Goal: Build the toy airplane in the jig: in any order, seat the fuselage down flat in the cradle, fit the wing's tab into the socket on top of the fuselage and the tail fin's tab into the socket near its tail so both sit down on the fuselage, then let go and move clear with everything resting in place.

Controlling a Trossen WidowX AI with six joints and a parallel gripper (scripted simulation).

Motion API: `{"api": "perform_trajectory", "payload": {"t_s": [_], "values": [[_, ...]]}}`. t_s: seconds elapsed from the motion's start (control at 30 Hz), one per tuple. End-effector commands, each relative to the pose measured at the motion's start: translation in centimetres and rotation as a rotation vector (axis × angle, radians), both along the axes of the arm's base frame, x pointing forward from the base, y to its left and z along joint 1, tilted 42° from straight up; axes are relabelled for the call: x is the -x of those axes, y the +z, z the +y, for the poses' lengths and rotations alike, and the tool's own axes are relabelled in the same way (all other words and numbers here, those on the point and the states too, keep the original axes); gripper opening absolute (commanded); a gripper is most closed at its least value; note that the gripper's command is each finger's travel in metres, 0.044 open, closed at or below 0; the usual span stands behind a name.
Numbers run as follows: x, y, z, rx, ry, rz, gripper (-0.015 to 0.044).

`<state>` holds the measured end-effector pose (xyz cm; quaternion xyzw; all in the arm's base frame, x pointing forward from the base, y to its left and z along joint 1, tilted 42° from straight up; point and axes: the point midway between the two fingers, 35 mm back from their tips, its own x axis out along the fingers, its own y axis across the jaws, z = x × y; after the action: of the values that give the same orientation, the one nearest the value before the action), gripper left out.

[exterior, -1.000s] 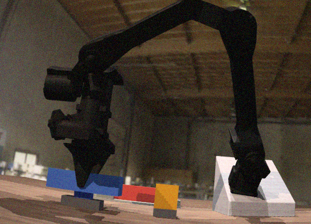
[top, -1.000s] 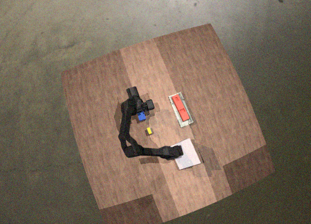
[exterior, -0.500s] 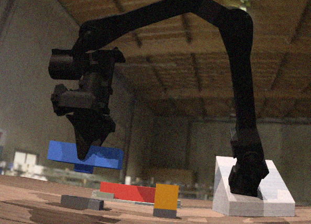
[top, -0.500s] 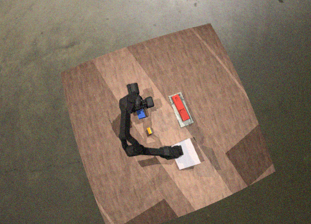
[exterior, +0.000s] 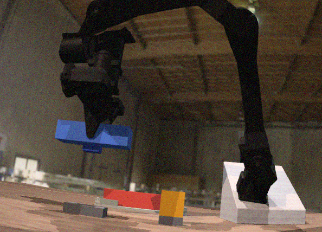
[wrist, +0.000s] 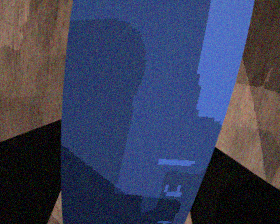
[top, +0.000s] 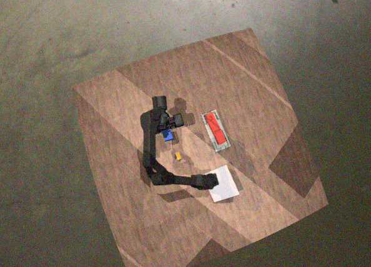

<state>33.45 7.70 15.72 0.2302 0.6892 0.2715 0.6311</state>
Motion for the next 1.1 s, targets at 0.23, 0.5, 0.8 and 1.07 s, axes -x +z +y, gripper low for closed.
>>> {"api": "perform_trajectory", "payload": {"t_s": [0.23,0.5,0.8,1.07], "values": [[0.0,1.1,-1.6,0.004,-0.013,0.005,0.0],[-0.2,-0.5,-3.3,0.017,-0.087,0.062,0.0],[-0.3,-2.6,-5.3,0.039,-0.193,0.15,0.0],[-0.1,-4.4,-7.1,0.048,-0.276,0.221,0.0]]}}
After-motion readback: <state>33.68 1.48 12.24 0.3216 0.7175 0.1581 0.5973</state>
